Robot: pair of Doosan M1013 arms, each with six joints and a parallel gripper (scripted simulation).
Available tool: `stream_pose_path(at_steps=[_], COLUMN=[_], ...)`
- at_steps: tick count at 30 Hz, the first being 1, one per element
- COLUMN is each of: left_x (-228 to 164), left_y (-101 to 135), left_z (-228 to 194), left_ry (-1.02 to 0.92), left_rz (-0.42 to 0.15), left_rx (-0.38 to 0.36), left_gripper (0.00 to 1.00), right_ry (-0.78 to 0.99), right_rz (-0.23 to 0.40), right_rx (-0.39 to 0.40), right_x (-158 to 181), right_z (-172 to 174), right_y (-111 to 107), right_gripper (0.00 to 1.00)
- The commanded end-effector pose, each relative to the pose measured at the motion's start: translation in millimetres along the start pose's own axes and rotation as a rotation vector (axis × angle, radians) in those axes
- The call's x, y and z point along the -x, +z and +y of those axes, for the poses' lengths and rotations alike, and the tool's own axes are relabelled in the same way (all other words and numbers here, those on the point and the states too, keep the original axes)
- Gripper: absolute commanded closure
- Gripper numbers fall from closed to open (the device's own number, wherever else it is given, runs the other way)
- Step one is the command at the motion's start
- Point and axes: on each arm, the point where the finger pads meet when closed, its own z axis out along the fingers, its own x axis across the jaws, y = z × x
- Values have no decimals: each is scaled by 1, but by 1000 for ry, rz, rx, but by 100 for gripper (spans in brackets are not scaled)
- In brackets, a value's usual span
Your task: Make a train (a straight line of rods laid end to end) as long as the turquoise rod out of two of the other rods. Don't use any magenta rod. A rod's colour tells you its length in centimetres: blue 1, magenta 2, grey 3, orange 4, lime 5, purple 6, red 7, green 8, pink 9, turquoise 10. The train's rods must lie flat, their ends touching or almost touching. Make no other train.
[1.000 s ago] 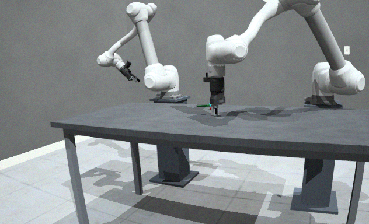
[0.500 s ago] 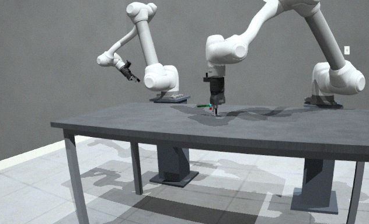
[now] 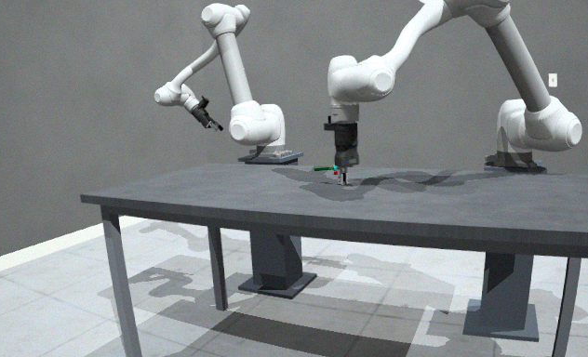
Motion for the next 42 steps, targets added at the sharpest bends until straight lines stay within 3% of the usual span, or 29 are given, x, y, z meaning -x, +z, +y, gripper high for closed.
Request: stream_pose_path(at_steps=[1, 10, 23, 37, 42], left_x=[1, 1, 1, 1, 4], left_y=[-1, -16, -98, -102, -102], left_z=[0, 0, 0, -1, -23], left_ry=[0, 0, 0, -3, -112], left_rz=[-2, -2, -2, -2, -2], left_rx=[0, 0, 0, 0, 0], left_gripper=[76, 76, 76, 76, 76], right_ry=[0, 0, 0, 0, 0], right_rz=[0, 0, 0, 0, 0], right_rx=[1, 1, 1, 1, 1], right_x=[0, 0, 0, 0, 0], right_z=[0, 0, 0, 0, 0], right_y=[0, 0, 0, 0, 0], right_gripper=[0, 0, 0, 0, 0])
